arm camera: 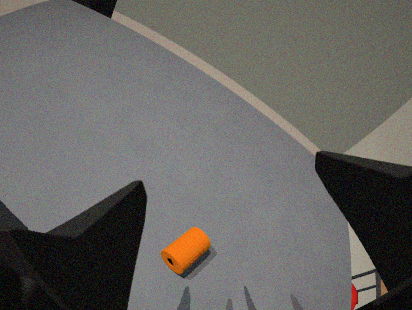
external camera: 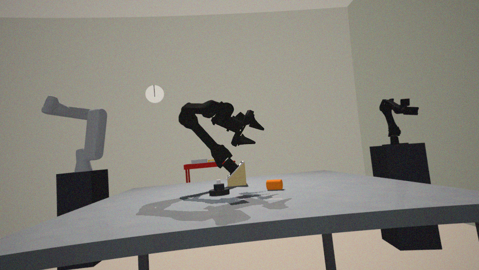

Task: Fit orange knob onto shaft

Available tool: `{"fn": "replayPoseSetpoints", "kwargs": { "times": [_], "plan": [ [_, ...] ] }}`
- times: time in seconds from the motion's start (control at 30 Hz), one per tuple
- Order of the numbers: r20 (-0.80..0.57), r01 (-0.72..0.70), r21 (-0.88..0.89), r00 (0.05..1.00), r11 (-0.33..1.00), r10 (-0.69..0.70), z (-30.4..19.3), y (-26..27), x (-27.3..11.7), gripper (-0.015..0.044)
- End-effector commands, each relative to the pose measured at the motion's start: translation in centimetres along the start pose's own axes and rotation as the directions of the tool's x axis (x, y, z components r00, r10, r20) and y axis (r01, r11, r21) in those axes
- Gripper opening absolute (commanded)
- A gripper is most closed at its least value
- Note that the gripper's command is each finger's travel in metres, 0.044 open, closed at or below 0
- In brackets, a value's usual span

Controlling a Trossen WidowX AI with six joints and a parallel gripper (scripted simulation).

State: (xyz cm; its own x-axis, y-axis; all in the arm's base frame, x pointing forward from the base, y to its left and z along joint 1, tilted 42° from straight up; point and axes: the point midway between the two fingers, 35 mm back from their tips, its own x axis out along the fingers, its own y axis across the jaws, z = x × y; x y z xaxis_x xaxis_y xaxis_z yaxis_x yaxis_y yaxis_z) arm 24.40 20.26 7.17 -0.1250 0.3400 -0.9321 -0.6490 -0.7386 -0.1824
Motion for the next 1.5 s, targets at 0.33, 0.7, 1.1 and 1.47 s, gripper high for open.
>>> {"fn": "replayPoseSetpoints", "kwargs": {
  "times": [0.33, 0.7, 1.1, 1.47],
  "plan": [
    [-0.54, 0.204, 0.799, 0.658, 0.566, 0.525, -9.1, -0.2, 9.7, 0.044],
    [-0.674, 0.468, 0.738, 0.48, 0.486, 0.562, -10.8, -0.3, 12.1, 0.044],
    [-0.674, 0.468, 0.738, 0.48, 0.486, 0.562, -11.6, 0.3, 12.9, 0.044],
    [-0.674, 0.469, 0.738, 0.479, 0.486, 0.562, -12.7, 1.2, 13.6, 0.044]
  ]
}}
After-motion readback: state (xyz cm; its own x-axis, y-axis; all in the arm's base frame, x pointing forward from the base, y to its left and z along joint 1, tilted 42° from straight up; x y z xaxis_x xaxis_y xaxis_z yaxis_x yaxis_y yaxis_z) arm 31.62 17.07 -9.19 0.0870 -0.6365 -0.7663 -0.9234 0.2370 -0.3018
